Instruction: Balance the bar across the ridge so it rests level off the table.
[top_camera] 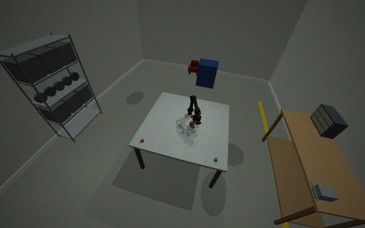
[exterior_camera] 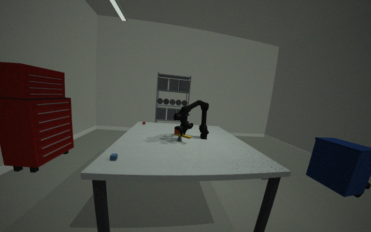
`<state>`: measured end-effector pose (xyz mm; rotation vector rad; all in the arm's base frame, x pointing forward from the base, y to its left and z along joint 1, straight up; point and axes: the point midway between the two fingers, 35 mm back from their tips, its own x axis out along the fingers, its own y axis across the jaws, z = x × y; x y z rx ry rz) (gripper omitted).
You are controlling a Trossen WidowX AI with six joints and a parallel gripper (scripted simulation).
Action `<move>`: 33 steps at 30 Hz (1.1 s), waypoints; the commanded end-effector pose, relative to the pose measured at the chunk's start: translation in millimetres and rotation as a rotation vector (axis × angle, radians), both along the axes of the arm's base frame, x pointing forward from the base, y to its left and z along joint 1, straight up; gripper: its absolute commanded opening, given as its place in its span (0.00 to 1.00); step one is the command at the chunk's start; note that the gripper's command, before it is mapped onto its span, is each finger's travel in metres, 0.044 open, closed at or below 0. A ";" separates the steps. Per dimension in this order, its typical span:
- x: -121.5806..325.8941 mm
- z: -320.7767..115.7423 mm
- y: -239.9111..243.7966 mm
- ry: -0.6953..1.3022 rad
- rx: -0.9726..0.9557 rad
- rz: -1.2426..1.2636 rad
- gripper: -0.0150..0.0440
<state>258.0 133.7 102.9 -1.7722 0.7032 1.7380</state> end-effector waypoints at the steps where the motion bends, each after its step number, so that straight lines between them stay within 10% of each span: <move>1: 0.0 -1.4 0.2 -0.001 0.000 -0.001 0.25; 33: -0.5 -4.1 0.5 -0.001 0.000 -0.001 0.25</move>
